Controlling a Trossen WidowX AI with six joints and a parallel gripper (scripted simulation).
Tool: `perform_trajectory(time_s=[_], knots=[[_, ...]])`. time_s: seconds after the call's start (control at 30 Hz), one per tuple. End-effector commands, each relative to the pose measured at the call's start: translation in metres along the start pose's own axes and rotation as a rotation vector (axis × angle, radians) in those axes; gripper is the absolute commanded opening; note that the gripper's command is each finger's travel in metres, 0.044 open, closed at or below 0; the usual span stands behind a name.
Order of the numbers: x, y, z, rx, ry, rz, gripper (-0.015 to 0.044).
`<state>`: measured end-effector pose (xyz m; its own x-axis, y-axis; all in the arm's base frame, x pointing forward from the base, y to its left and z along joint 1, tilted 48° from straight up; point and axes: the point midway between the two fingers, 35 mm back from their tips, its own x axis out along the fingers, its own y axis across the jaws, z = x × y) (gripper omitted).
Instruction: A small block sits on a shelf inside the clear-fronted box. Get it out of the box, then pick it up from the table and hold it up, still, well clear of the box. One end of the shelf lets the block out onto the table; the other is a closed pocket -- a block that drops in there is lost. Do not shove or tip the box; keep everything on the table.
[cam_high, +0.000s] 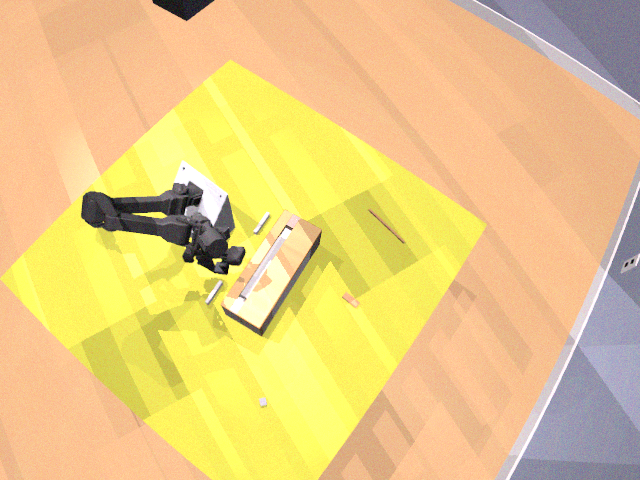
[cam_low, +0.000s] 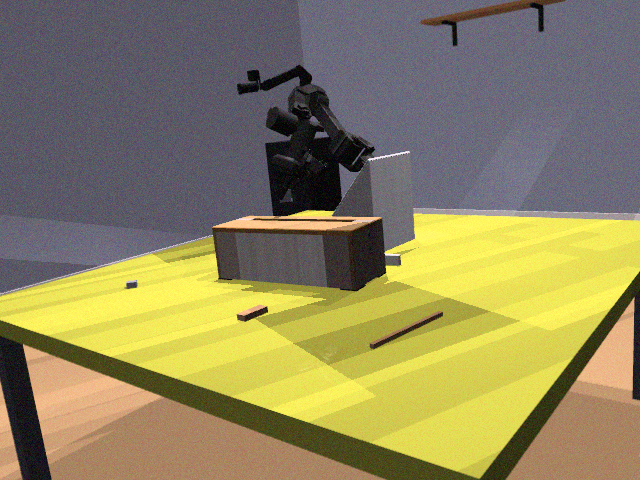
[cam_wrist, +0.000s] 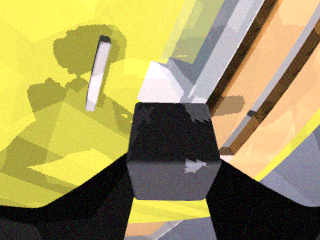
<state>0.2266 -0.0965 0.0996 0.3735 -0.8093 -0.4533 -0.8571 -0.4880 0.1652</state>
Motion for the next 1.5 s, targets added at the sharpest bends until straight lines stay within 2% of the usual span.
perform_trajectory(time_s=[0.0,0.37,1.47], knots=[[-0.0029,0.0019,0.0024,-0.178,0.016,0.007,0.0000],[-0.0112,0.0011,0.0023,-0.586,0.057,0.017,0.0000],[-0.0114,0.0010,0.0023,-0.592,0.058,0.017,0.0000]])
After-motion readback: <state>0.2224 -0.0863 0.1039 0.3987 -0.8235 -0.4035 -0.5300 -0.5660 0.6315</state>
